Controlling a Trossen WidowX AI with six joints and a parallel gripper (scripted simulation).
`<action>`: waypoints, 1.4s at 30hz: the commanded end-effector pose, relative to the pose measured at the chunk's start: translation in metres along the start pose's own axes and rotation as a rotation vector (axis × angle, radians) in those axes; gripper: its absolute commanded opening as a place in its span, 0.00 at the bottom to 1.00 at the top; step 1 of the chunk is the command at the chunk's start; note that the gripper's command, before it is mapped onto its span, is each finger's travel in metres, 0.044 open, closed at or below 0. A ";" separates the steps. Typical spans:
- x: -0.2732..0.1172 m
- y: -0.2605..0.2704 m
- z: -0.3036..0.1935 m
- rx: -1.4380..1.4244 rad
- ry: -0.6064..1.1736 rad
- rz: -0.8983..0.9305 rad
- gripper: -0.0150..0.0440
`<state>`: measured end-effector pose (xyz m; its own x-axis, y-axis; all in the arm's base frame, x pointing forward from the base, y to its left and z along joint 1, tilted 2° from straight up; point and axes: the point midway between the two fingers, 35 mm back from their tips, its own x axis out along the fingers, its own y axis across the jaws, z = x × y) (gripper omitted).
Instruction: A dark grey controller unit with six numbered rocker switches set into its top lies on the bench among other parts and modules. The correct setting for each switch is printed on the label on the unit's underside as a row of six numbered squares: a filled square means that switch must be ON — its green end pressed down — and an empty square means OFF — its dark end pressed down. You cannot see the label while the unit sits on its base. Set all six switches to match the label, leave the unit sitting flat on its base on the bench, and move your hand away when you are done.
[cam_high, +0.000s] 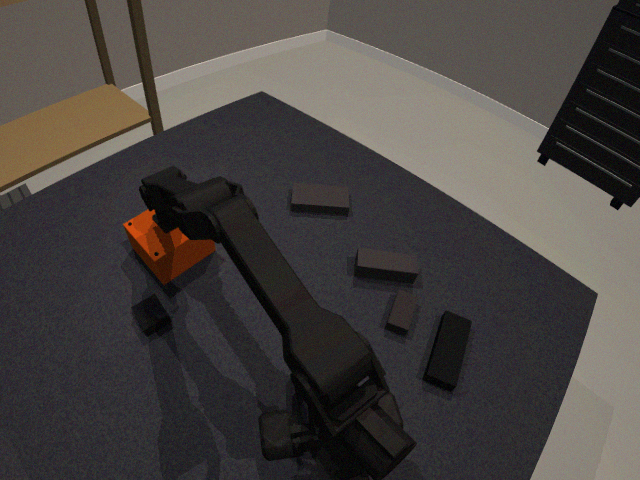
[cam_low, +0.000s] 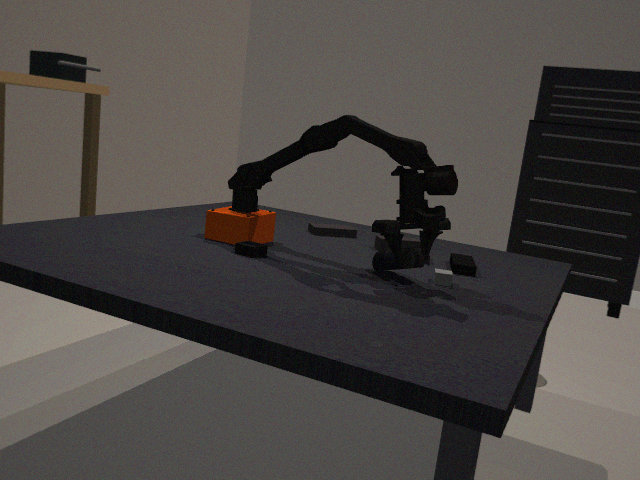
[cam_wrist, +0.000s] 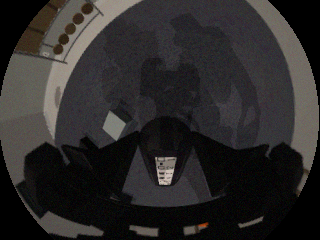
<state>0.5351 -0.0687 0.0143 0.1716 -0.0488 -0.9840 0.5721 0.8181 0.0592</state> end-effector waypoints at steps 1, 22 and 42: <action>0.001 -0.001 -0.003 -0.010 0.012 -0.006 0.83; 0.009 -0.002 -0.002 -0.010 0.012 -0.006 0.83; 0.026 -0.004 0.000 -0.010 0.011 -0.006 0.83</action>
<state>0.5392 -0.0734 -0.0069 0.1696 -0.0499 -0.9843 0.5703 0.8195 0.0567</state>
